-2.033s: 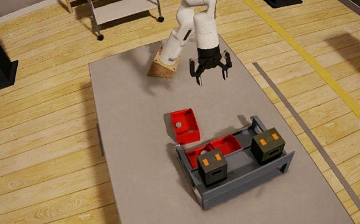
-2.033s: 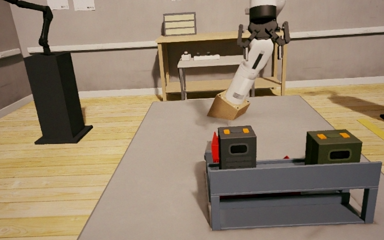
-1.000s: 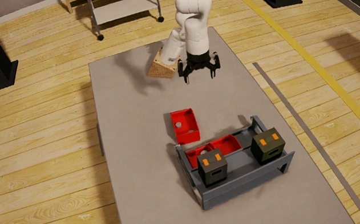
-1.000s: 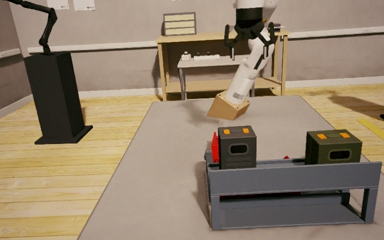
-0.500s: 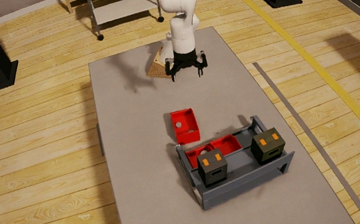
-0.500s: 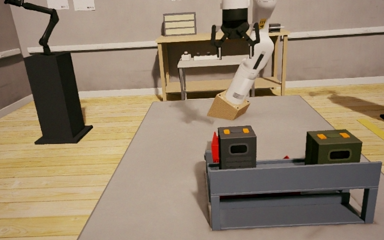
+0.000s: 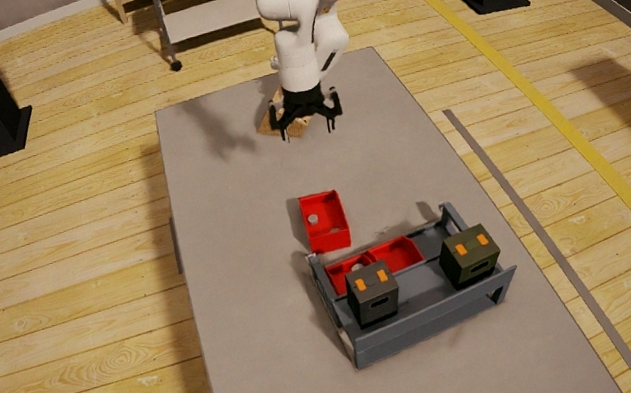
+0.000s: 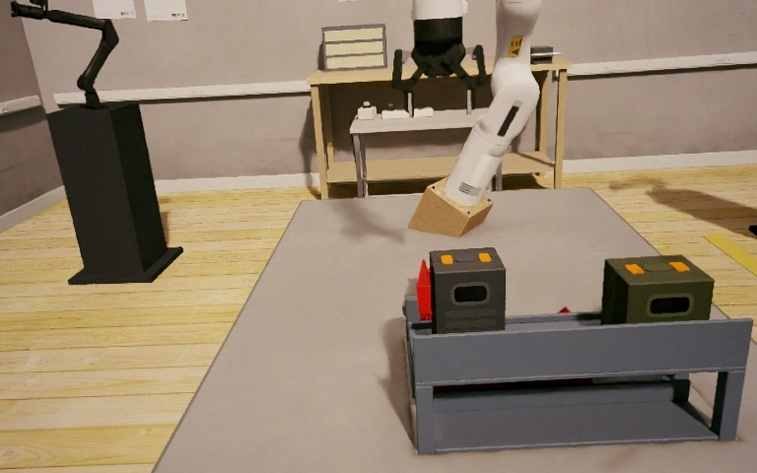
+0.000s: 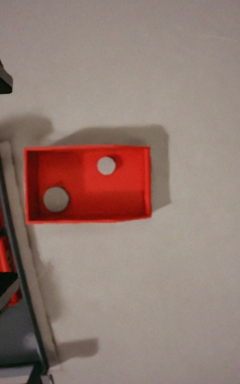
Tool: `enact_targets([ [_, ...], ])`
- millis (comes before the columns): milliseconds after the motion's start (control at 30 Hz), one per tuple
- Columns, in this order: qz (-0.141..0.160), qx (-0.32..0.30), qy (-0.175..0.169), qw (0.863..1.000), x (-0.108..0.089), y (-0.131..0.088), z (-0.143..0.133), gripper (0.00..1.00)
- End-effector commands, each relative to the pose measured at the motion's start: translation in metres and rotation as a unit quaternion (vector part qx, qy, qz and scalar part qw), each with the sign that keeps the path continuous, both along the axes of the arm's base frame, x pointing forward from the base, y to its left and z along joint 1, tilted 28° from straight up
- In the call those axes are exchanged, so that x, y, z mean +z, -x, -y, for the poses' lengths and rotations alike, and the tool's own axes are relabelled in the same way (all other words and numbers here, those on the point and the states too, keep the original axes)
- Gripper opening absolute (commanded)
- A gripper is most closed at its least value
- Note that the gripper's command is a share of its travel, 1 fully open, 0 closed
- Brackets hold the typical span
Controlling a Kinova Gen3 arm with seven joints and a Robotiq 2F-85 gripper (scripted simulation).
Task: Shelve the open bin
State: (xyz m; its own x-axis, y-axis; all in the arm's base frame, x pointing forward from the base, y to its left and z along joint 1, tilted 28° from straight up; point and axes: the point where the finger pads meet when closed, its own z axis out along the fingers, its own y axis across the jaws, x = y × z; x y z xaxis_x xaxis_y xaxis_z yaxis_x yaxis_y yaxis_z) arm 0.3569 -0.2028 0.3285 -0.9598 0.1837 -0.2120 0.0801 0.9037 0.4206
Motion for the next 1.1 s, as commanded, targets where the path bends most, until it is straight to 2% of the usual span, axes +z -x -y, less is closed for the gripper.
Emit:
enact_targets([
  [0, 0.002, 0.0, 0.001, 1.0, -0.008, 0.008, 0.013, 1.0],
  [300, 0.002, 0.0, 0.001, 1.0, -0.008, 0.008, 0.013, 1.0],
  [467, 0.001, 0.0, 0.001, 1.0, -0.031, 0.033, 0.048, 1.0],
  [1067, 0.001, 0.0, 0.001, 1.0, -0.026, 0.028, 0.041, 1.0],
])
